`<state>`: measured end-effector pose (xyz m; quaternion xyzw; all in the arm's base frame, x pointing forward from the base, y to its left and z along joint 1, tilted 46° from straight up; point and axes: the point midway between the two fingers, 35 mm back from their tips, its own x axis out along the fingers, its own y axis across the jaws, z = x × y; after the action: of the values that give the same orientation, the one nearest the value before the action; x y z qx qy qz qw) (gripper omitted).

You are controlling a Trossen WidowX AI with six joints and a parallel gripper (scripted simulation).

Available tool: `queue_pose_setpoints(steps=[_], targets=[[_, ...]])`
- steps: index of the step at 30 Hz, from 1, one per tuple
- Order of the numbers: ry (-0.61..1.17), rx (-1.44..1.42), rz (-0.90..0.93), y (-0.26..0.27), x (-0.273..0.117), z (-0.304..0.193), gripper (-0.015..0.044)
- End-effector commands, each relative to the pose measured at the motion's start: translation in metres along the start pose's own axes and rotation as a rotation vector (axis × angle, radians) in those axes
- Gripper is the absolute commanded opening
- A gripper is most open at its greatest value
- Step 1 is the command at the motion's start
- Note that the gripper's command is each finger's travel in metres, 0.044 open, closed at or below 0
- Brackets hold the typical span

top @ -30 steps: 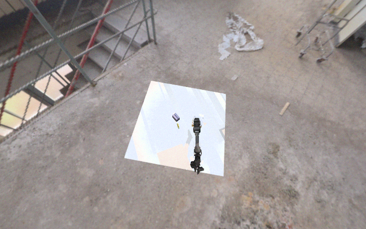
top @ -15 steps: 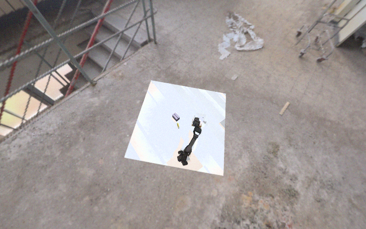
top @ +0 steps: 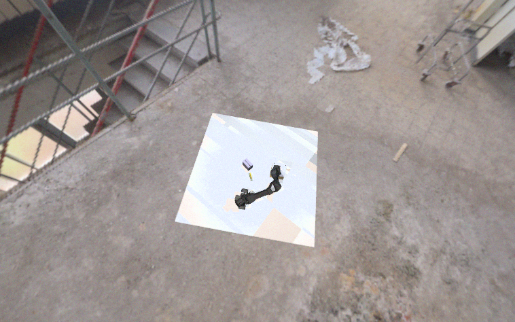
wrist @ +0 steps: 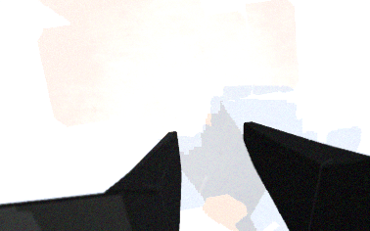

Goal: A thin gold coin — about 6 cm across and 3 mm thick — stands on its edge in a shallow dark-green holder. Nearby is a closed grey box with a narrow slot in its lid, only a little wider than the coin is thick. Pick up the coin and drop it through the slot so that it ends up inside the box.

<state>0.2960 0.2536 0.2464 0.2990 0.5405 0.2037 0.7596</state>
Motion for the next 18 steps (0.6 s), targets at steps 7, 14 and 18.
queue_pose_setpoints(steps=[7, 14, 18], targets=[[0.156, 0.51, -0.18, -0.17, -0.006, 0.015, 0.0161], [0.241, 0.938, -0.147, -0.257, -0.033, -0.011, 0.0161], [0.265, 1.123, -0.09, -0.285, -0.046, -0.027, 0.0161]])
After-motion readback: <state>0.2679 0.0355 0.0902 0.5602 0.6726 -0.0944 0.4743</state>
